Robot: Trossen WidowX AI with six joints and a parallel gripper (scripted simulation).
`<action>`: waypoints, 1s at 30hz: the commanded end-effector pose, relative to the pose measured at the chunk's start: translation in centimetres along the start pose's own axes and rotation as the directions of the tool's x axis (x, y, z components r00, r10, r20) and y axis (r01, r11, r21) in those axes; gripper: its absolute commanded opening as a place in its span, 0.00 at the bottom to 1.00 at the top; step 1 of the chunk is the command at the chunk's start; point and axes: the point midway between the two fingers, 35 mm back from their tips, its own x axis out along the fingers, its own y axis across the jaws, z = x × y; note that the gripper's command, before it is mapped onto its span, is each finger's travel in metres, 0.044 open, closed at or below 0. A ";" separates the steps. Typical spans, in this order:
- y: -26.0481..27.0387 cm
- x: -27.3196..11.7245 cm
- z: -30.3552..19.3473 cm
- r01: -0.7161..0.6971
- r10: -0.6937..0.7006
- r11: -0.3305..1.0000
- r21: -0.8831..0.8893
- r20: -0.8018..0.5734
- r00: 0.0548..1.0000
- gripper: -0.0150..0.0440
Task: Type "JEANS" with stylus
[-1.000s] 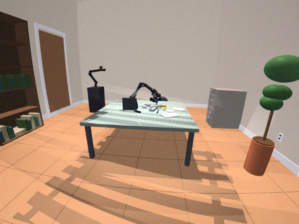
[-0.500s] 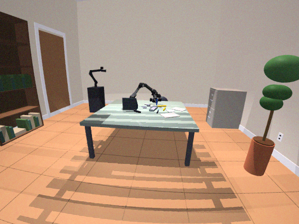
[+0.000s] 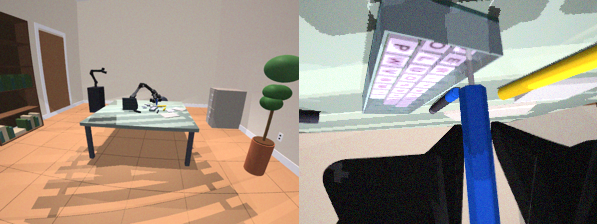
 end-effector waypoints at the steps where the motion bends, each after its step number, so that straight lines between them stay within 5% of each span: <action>1: 0.0 0.2 0.2 -0.002 0.002 1.000 0.003 -0.005 1.000 0.39; 30: 0.2 -1.6 -2.9 -0.001 0.001 1.000 0.003 -0.007 1.000 0.39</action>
